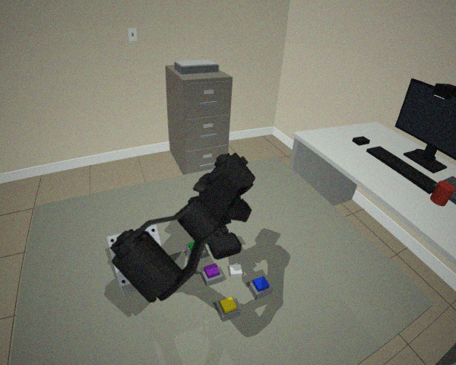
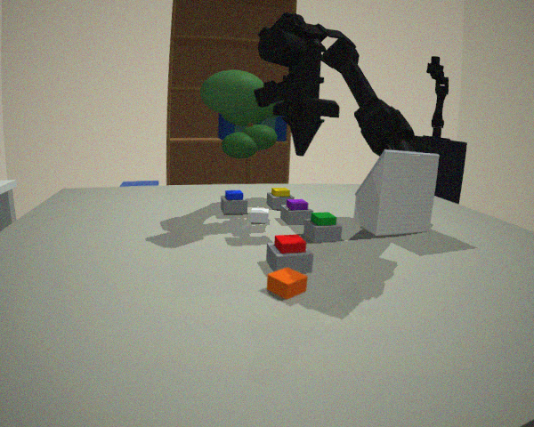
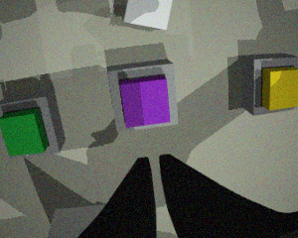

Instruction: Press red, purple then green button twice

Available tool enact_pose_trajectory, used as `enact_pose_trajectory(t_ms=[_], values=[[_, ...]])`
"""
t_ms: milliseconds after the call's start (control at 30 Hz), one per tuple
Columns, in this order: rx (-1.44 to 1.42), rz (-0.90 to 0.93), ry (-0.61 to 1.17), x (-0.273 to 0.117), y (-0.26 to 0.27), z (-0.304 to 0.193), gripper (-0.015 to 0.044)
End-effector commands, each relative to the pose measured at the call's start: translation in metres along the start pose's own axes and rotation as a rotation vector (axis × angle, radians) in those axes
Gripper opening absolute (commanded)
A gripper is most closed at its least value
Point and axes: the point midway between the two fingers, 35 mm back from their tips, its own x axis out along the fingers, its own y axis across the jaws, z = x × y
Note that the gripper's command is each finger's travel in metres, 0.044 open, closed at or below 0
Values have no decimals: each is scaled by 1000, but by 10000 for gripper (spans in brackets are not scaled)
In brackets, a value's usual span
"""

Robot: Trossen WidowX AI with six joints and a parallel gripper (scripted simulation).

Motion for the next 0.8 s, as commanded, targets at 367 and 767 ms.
enact_pose_trajectory(t_ms=[367,767], values=[[-3,5,6,9,95,-12,20],[-2,2,6,64,94,-14,20]])
